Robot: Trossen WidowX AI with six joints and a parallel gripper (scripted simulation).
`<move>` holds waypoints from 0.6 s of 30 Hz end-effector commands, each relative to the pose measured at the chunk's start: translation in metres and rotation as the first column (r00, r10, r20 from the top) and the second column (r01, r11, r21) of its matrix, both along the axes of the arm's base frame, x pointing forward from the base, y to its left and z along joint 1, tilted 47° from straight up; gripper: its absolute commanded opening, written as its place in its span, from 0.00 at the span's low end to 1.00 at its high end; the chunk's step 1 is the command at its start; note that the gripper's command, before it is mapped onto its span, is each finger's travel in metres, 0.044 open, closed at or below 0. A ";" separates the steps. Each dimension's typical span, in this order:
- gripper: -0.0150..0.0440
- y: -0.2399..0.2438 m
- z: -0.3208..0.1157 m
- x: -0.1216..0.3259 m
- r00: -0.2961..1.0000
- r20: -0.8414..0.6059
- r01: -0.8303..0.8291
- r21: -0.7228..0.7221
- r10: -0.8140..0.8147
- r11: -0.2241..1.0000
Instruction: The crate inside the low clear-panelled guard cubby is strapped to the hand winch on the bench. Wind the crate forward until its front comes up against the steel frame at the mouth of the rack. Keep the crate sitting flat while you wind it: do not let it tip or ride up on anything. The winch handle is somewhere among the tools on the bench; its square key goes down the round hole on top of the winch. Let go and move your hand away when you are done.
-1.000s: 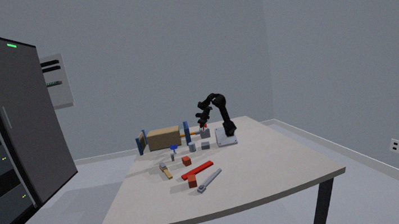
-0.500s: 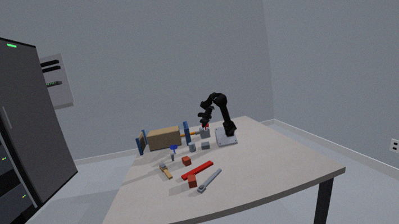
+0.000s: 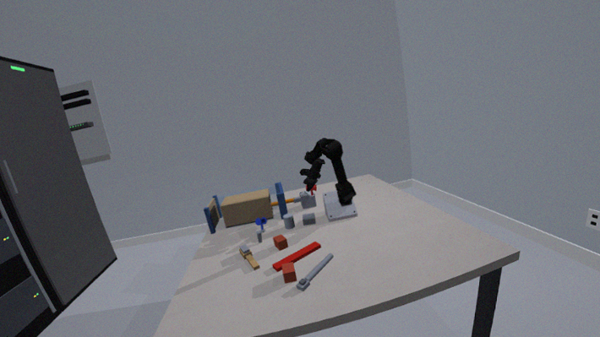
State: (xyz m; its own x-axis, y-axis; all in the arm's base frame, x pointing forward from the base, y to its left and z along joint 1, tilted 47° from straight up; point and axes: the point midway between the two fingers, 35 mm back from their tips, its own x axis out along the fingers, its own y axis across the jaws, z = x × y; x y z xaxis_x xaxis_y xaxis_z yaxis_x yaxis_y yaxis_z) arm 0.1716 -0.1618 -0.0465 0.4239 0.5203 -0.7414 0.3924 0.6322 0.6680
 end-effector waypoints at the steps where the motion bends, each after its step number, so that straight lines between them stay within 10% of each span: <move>1: 0.25 -0.001 -0.005 -0.016 0.999 -0.040 0.010 0.004 -0.010 1.000; 18: 0.25 -0.008 -0.013 -0.036 0.999 -0.041 0.010 0.003 -0.010 1.000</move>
State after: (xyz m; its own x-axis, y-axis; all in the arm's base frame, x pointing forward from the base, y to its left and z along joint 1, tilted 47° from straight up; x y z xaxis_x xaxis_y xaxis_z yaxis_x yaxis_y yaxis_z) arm 0.1483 -0.1676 -0.0542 0.4254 0.5197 -0.7409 0.4016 0.6253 0.6691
